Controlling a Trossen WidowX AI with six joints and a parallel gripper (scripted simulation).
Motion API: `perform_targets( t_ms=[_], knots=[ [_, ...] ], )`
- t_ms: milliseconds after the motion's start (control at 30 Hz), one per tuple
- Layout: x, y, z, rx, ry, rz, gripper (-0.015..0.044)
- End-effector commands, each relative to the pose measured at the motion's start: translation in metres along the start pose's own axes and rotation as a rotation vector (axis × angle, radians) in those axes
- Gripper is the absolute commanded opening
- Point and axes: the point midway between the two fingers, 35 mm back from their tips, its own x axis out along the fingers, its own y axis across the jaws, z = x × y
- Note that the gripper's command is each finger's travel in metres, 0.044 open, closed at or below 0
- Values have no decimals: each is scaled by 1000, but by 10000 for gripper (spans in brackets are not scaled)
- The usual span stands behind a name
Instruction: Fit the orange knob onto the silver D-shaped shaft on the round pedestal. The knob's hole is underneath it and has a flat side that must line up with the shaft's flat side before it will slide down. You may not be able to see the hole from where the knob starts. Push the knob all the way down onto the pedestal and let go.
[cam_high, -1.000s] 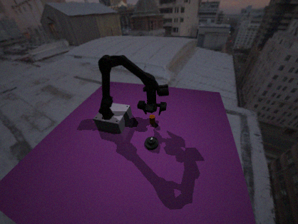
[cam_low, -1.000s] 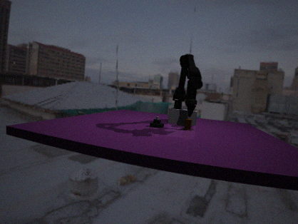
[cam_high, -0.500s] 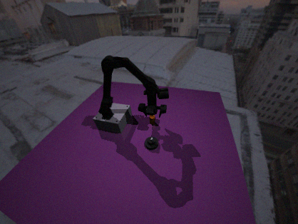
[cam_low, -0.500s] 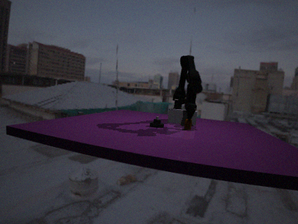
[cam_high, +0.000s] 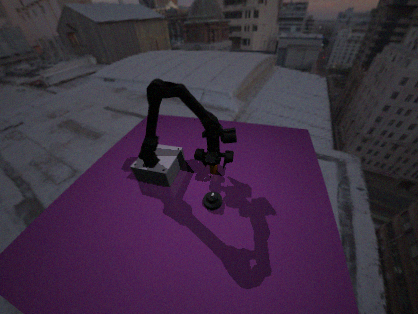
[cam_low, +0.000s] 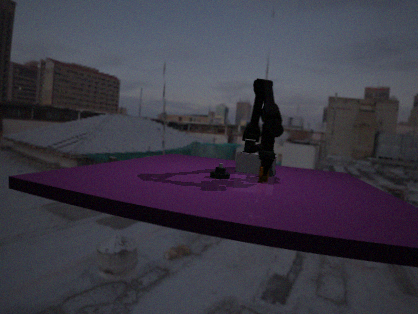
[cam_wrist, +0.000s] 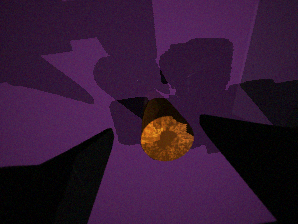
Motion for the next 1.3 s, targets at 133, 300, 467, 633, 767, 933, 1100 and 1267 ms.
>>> perform_targets(
  t_ms=[133,300,467,633,767,933,1100,1267],
  knots=[
    [18,-5,1,-1,-1,-18,440],
    [24,-6,1,-1,-1,-18,440],
    [24,-6,1,-1,-1,-18,361],
    [24,-6,1,-1,-1,-18,230],
    [24,-6,1,-1,-1,-18,164],
    [24,-6,1,-1,-1,-18,131],
    [17,-4,0,-1,-1,-18,0],
    [2,0,0,-1,-1,-17,0]
  ],
)
